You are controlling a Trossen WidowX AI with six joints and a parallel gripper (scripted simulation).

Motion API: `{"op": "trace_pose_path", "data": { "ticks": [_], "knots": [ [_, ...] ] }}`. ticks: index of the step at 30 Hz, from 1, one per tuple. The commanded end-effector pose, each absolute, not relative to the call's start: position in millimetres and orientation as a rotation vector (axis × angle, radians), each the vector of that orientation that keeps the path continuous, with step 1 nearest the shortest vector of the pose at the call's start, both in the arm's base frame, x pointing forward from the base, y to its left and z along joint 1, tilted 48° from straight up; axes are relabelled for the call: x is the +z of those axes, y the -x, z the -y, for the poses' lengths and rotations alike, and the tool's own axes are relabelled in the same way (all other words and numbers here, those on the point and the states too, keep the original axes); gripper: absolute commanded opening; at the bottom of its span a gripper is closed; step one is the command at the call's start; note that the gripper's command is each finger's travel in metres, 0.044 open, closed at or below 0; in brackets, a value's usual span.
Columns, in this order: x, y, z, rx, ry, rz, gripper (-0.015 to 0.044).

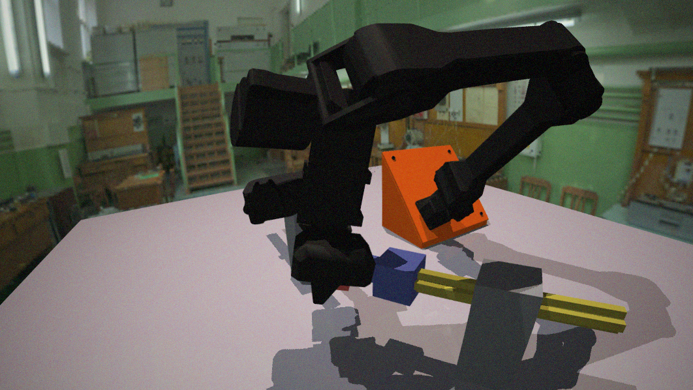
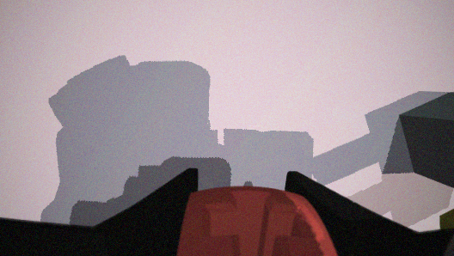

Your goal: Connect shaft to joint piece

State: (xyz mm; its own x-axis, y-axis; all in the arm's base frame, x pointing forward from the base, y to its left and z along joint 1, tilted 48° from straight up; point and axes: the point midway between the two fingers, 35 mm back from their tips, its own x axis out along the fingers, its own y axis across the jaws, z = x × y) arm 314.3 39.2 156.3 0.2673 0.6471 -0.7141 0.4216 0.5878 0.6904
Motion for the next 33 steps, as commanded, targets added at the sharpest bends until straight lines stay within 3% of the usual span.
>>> {"op": "trace_pose_path", "data": {
  "ticks": [1, 5, 33],
  "knots": [
    [156, -314, -39, 0.193, -1.009, -1.356, 0.0094],
    [156, -314, -39, 0.193, -1.009, -1.356, 0.0],
    [143, -304, -32, -0.066, -1.26, -1.512, 0.0]
  ]
}}
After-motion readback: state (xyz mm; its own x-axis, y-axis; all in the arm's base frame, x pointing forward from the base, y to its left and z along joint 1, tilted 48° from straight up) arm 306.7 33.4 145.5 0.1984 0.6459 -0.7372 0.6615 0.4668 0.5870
